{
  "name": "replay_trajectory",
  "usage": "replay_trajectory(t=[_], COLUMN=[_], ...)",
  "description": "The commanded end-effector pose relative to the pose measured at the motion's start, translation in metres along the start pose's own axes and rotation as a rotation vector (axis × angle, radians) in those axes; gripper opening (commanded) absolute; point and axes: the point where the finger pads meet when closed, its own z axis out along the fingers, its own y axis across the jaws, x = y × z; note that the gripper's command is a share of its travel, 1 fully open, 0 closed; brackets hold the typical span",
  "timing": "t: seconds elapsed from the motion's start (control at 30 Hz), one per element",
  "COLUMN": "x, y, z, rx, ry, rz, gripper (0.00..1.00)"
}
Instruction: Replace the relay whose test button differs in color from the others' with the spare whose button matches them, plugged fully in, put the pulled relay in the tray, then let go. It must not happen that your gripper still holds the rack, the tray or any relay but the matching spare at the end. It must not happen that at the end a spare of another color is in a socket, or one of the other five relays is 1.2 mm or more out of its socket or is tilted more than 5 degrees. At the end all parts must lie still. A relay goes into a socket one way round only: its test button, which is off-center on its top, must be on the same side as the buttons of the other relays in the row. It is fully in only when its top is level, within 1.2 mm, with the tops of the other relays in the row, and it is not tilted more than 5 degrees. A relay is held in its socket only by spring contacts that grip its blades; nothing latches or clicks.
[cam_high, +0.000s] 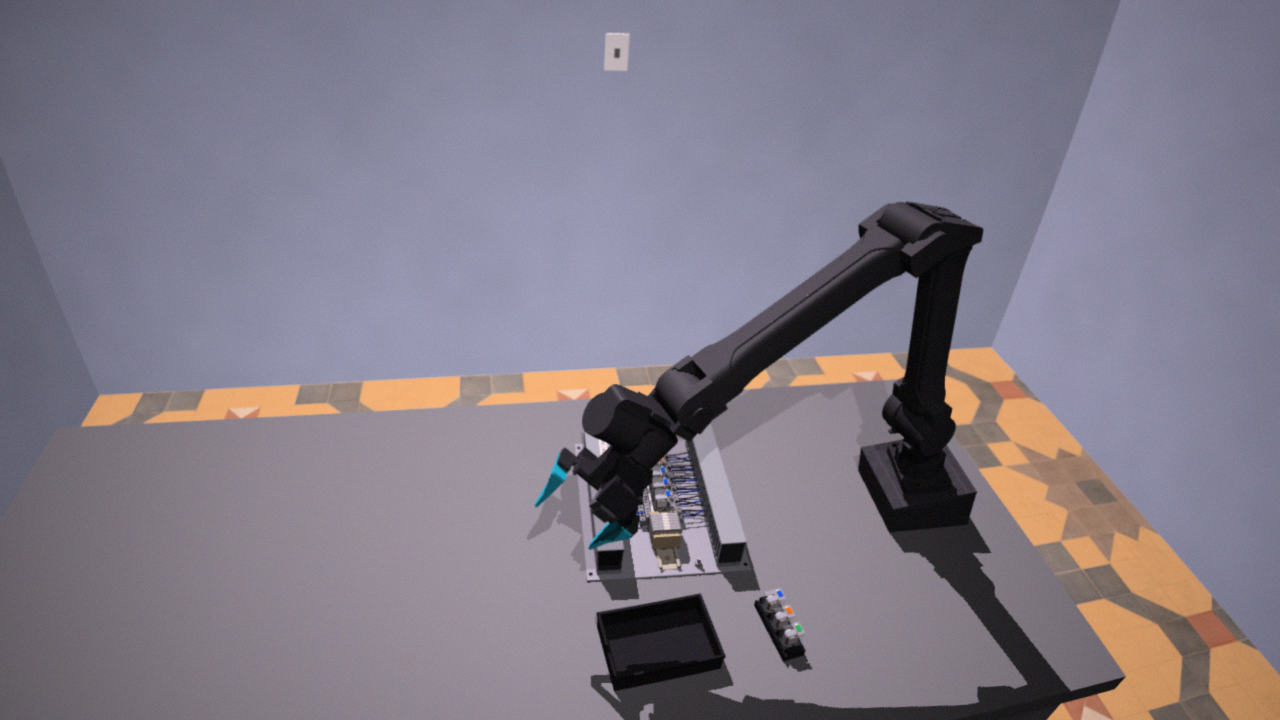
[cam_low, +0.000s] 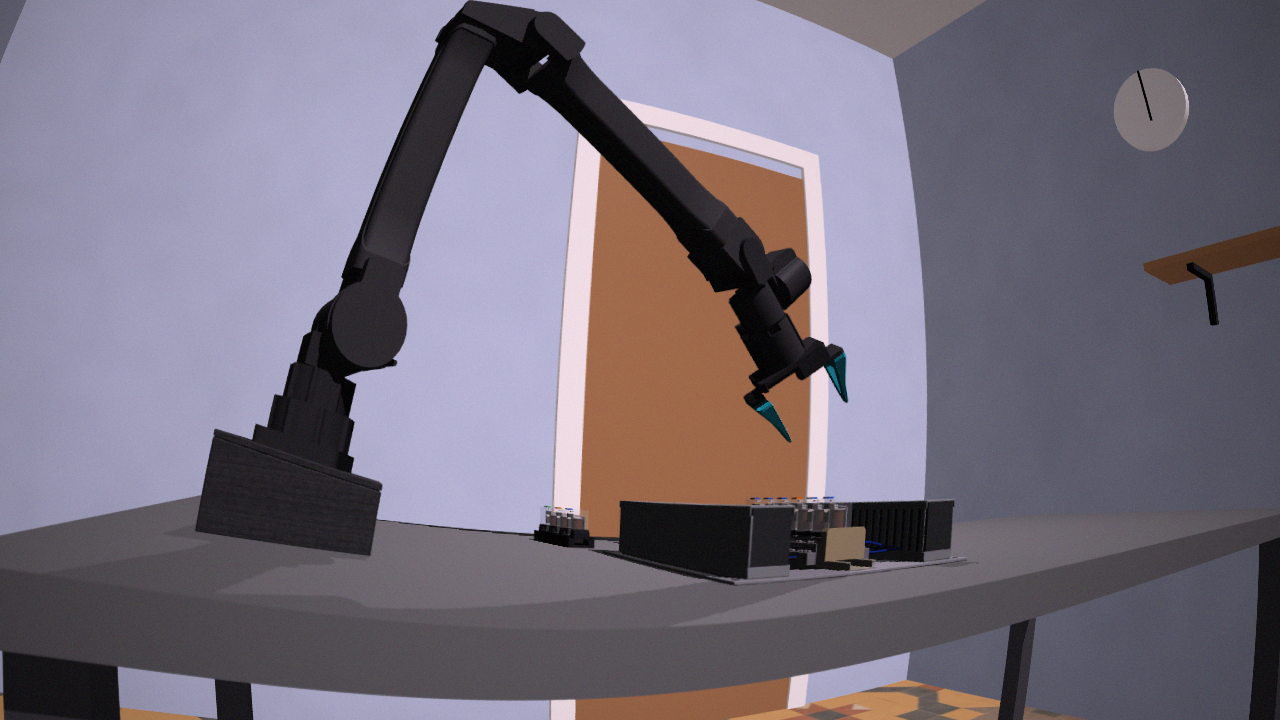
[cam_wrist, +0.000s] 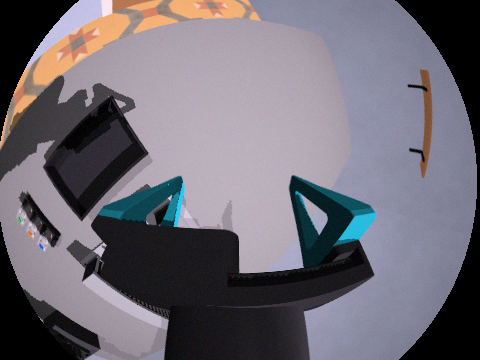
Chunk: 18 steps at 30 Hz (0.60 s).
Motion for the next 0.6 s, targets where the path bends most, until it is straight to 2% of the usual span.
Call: replay_trajectory(t=[0.0, 0.53, 0.57], x=[-0.003, -0.003, -0.016], y=[-0.006, -0.006, -0.026], z=[-0.004, -0.004, -0.013], rx=[0.011, 0.011, 0.049], ry=[-0.007, -0.007, -0.033], rz=[0.001, 0.001, 0.01], gripper=[1.0, 1.0, 0.59])
